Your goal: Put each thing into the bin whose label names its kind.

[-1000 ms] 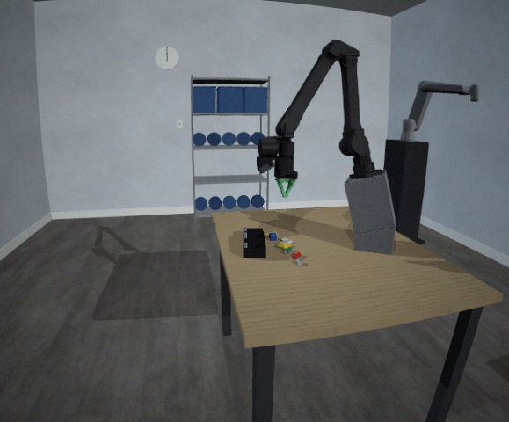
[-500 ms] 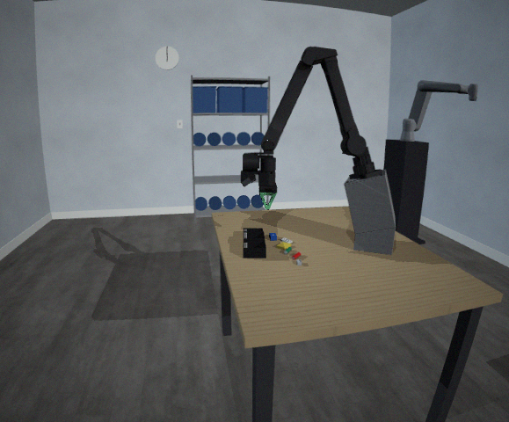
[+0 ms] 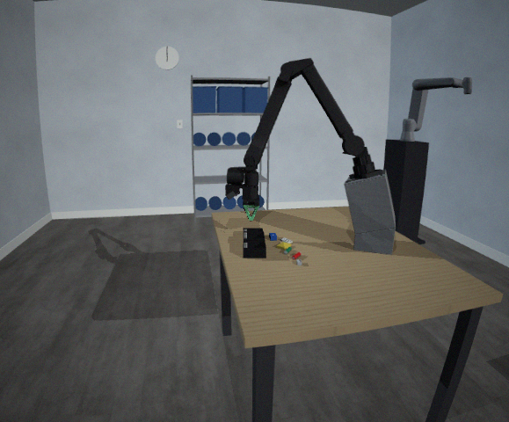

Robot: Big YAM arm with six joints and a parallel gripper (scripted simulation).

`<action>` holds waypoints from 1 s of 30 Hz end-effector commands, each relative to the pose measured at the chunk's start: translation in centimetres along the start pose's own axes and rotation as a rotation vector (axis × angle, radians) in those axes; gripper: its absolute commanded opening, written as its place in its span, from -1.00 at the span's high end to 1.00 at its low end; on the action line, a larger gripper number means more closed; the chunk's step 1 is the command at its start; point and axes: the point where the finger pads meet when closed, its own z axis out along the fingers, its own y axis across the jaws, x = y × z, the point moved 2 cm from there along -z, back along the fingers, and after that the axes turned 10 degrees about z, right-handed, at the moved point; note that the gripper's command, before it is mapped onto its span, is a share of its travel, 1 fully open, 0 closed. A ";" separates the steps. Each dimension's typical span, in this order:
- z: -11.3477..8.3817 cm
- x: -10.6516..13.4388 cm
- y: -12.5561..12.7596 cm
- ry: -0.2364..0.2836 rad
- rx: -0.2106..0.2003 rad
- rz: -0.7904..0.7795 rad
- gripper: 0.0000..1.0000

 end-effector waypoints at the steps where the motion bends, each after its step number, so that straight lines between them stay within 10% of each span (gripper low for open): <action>1: 0.4 0.5 1.2 0.021 -0.012 -0.058 0.84; 30: 6.3 -0.9 0.2 -0.019 -0.005 -0.033 0.84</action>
